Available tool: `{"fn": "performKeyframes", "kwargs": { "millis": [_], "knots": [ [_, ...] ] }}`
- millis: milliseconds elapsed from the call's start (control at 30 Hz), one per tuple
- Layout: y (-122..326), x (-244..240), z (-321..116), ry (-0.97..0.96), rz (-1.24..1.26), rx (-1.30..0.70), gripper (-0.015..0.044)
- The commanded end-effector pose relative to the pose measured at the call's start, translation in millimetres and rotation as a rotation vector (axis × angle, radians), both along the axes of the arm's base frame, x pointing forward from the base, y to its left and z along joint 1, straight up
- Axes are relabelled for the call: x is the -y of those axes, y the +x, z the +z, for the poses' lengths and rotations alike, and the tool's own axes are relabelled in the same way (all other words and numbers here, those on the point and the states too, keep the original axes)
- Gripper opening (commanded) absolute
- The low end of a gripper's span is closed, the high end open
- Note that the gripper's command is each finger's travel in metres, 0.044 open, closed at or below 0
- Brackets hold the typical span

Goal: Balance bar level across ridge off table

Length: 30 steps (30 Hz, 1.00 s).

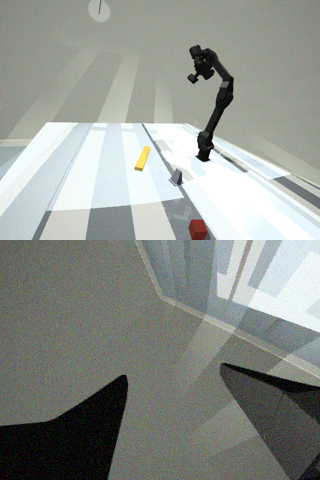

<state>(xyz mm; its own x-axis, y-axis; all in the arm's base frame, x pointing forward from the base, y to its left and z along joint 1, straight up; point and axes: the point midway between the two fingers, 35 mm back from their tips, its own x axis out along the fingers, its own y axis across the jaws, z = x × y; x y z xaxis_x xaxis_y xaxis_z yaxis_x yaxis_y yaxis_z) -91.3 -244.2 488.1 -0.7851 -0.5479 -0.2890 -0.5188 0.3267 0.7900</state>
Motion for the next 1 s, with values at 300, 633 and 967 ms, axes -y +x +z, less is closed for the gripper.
{"fn": "performKeyframes", "kwargs": {
  "millis": [300, 633, 967],
  "knots": [
    [27, 26, -20, 0.252, 0.201, -0.121, 0.0315],
    [61, 47, -43, 0.507, 0.443, -0.277, 0.0315],
    [99, 65, -70, 0.757, 0.696, -0.474, 0.0315]
  ]
}}
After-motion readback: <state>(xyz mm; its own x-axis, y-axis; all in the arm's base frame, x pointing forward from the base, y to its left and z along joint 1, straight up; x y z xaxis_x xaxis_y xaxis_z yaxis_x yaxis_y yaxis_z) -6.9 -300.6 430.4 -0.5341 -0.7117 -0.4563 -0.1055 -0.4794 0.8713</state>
